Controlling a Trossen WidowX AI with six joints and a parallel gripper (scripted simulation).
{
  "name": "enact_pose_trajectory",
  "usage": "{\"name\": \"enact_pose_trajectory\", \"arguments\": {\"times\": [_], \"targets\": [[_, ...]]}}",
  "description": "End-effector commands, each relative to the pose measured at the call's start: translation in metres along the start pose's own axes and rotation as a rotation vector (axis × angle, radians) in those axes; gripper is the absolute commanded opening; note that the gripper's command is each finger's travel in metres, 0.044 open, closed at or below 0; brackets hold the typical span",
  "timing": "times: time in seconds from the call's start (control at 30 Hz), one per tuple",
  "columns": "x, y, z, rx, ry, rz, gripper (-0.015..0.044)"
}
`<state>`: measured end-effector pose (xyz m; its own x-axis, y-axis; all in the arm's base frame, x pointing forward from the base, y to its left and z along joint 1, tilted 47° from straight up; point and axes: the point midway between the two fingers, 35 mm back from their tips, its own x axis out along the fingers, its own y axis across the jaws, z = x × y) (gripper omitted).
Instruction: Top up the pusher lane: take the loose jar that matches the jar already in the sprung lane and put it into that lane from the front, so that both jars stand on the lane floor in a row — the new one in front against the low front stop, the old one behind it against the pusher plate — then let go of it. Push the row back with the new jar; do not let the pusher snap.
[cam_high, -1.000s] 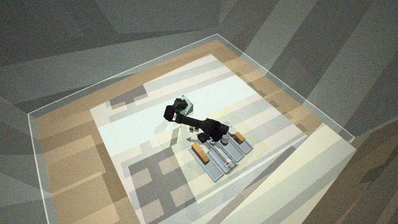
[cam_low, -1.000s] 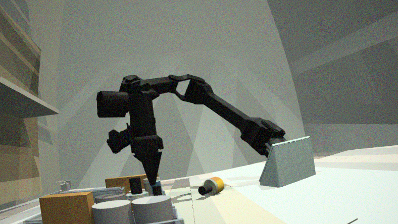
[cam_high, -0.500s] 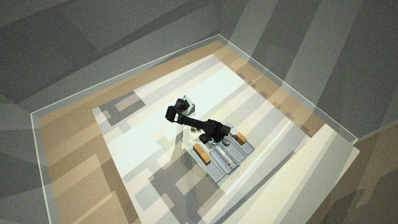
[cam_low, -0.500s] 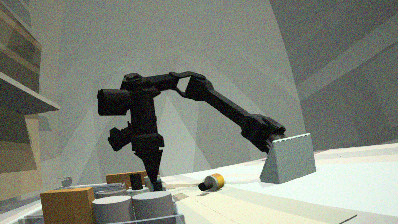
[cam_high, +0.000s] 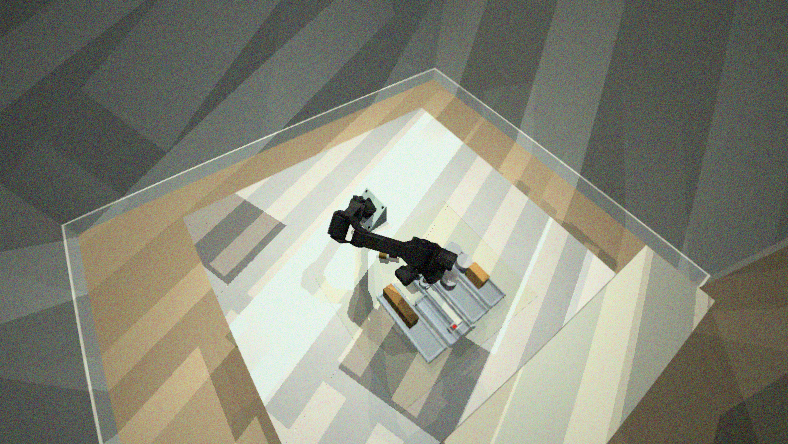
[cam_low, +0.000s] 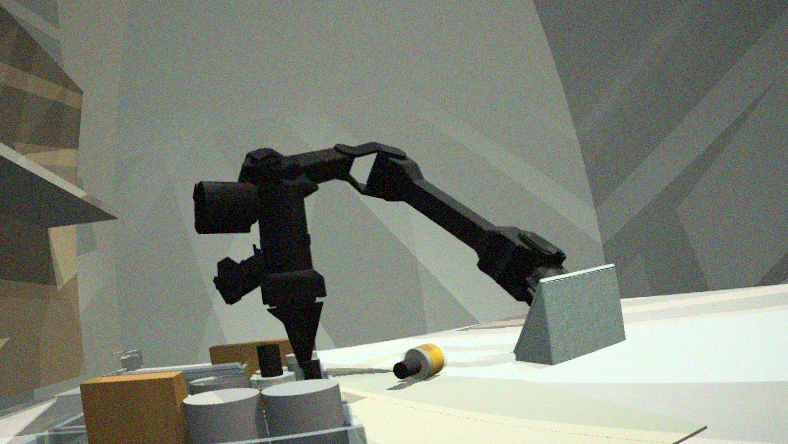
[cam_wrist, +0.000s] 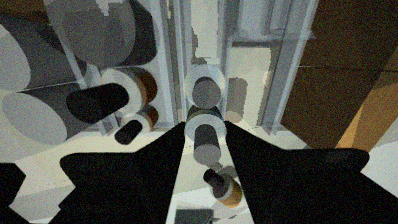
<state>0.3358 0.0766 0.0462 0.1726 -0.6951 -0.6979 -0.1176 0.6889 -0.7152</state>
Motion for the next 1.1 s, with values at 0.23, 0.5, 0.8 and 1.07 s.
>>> {"name": "enact_pose_trajectory", "arguments": {"times": [0.23, 0.5, 0.8, 1.07], "targets": [[0.0041, -0.0018, 0.0029, 0.009, -0.012, -0.006, 0.0], [0.0065, -0.0018, 0.0025, 0.009, -0.012, -0.007, 0.0], [0.0092, -0.0018, 0.0021, 0.009, -0.012, -0.007, 0.0], [0.0117, -0.0019, 0.0017, 0.009, -0.012, -0.007, 0.0]]}}
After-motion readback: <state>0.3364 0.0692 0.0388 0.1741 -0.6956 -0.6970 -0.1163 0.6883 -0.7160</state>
